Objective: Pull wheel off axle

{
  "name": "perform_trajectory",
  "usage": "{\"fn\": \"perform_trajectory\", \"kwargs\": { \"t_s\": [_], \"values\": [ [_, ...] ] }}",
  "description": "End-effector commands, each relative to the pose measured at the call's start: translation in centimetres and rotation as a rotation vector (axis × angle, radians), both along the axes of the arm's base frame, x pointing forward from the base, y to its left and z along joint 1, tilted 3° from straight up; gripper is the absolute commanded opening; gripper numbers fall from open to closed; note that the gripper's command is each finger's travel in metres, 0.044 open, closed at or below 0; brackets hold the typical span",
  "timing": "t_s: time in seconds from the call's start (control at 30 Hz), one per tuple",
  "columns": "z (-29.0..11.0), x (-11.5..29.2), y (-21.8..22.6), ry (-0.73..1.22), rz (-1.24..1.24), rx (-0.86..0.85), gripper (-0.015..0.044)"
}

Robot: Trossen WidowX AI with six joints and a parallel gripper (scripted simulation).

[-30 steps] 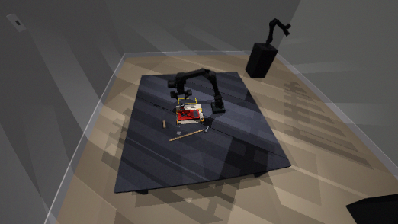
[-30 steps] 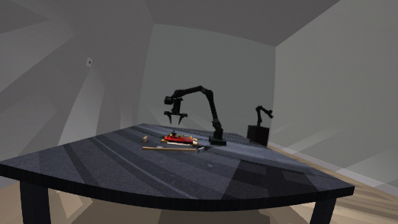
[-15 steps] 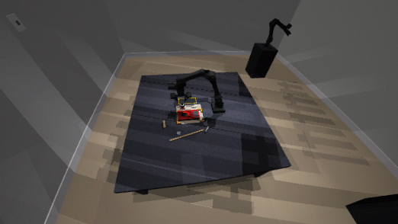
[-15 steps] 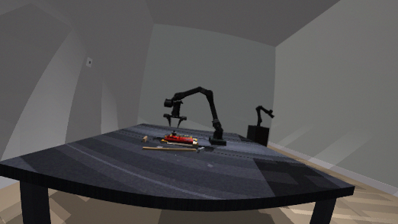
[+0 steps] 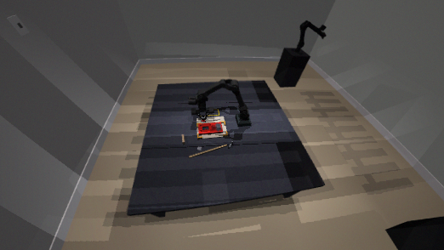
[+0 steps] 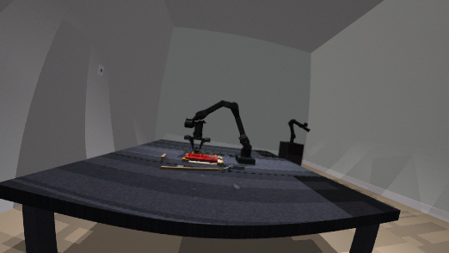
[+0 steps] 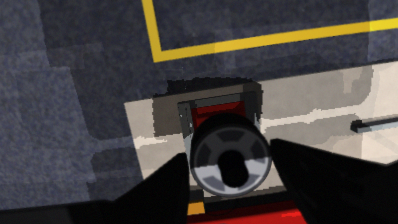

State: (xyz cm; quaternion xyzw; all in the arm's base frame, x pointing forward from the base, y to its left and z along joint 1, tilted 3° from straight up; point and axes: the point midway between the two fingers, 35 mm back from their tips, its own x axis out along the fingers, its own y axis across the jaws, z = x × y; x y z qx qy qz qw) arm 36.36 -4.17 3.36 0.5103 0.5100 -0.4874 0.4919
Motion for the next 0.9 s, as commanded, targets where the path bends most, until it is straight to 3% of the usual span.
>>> {"fn": "perform_trajectory", "kwargs": {
  "t_s": [0.0, 0.17, 0.37, 0.87],
  "values": [
    [0.01, -0.05, 0.01, 0.002, 0.000, 0.000, 0.0175],
    [0.01, -0.05, 0.01, 0.002, 0.000, 0.000, 0.0142],
    [0.12, -0.04, 0.00, 0.002, 0.000, 0.000, 0.0000],
    [0.61, -0.01, -0.03, 0.001, -0.001, 0.001, 0.0000]
  ]
}}
